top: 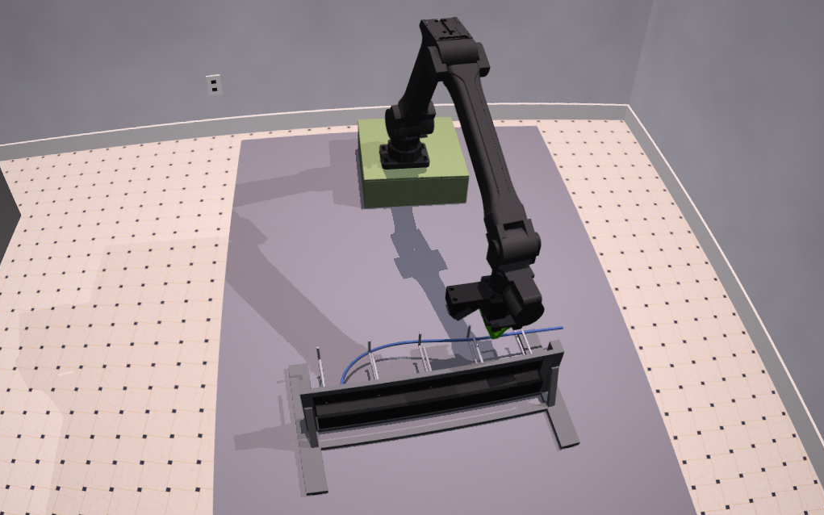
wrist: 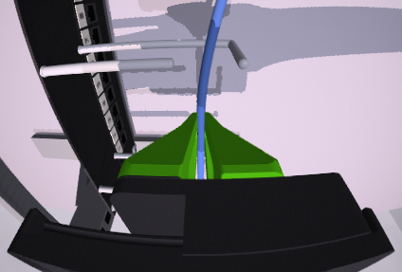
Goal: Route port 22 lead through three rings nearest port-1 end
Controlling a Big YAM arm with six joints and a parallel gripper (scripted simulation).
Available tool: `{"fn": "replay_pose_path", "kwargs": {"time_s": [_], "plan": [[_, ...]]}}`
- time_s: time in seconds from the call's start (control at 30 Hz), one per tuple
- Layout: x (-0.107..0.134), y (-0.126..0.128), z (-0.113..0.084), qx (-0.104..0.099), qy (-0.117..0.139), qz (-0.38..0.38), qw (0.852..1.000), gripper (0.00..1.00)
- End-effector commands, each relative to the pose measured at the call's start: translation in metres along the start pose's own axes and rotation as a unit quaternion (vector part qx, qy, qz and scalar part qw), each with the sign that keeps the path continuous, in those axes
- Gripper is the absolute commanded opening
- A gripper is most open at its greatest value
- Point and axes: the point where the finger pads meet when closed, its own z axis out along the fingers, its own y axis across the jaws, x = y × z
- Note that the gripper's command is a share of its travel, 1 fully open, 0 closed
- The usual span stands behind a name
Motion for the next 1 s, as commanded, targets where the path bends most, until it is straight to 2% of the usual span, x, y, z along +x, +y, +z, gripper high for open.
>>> {"fn": "replay_pose_path", "kwargs": {"time_s": [0.0, 0.43, 0.57, 0.67, 0.97], "plan": [[0.008, 0.002, 0.002, -0.007, 0.001, 0.0, 1.0, 0.0], [0.008, 0.003, 0.002, -0.007, 0.001, 0.0, 1.0, 0.0], [0.009, 0.025, -0.012, -0.024, 0.003, 0.0, 1.0, 0.0], [0.008, 0.024, -0.012, -0.018, 0.002, 0.0, 1.0, 0.0], [0.004, 0.034, -0.012, -0.019, 0.002, 0.0, 1.0, 0.0]]}}
